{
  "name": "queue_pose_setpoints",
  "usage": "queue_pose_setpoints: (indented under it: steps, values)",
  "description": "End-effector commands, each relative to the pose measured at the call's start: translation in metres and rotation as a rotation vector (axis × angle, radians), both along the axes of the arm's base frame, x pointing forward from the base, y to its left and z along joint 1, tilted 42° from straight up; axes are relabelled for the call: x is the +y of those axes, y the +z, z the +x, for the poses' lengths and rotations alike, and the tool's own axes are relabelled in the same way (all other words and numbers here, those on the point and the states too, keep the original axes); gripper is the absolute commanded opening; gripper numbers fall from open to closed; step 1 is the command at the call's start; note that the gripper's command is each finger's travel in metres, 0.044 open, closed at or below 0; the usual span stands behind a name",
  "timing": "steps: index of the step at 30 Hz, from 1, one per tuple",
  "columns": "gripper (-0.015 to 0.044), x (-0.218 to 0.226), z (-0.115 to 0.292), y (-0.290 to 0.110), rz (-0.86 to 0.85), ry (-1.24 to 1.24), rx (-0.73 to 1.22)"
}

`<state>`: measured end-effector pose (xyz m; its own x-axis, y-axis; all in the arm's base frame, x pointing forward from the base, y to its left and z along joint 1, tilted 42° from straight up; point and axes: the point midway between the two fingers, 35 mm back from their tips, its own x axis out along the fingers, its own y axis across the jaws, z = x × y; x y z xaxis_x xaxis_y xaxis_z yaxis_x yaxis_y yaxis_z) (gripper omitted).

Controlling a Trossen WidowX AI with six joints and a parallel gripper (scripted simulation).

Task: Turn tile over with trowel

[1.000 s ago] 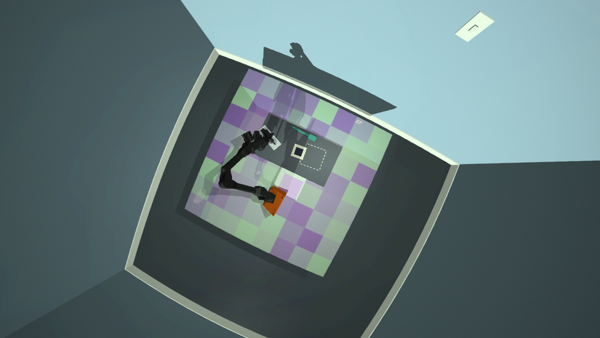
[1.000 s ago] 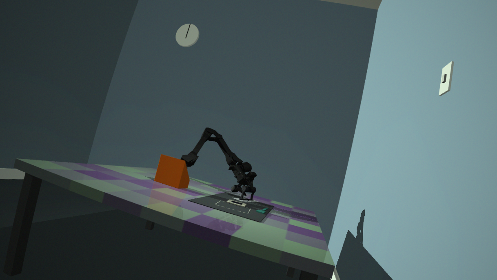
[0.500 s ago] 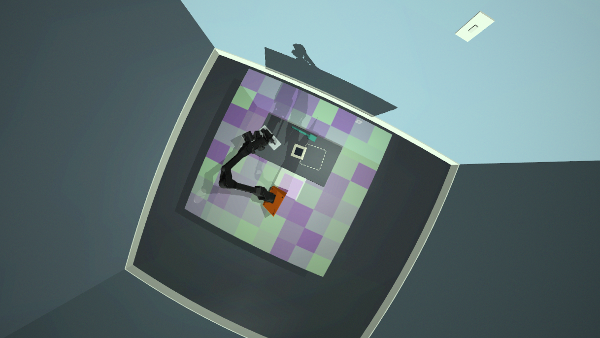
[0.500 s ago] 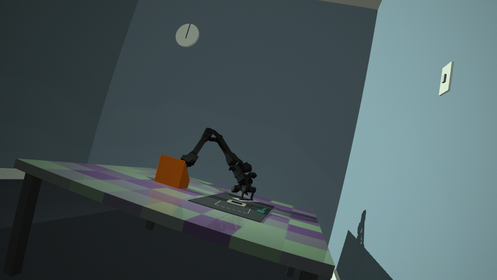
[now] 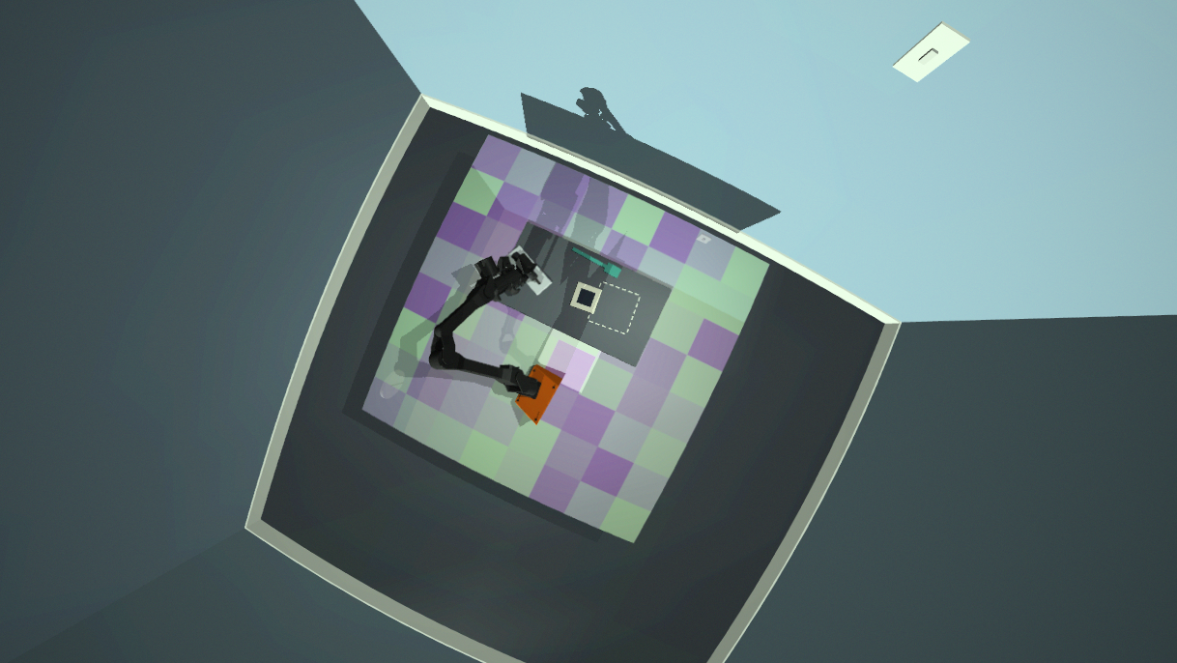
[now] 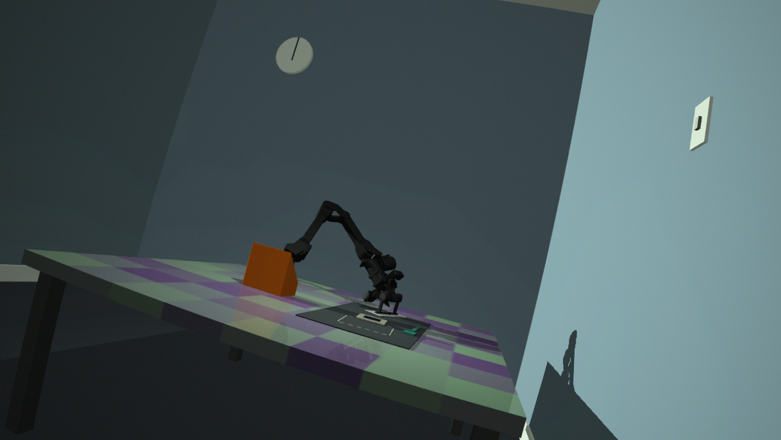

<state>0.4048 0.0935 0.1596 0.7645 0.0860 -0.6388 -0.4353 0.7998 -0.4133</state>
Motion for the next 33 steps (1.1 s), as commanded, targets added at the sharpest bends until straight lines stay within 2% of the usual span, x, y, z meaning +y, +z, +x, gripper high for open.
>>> queue_pose_setpoints:
  steps: [1, 5, 11, 22, 33]
  values:
    - [0.0000, -0.019, -0.002, 0.020, -0.006, -0.007, -0.009]
    - [0.0000, -0.037, -0.008, 0.041, -0.007, -0.008, -0.009]
    - [0.0000, -0.039, -0.008, 0.041, -0.006, -0.006, -0.011]
    - [0.0000, -0.065, 0.004, 0.001, 0.036, 0.141, -0.125]
    - [0.0000, -0.094, -0.009, -0.030, 0.025, 0.298, -0.294]
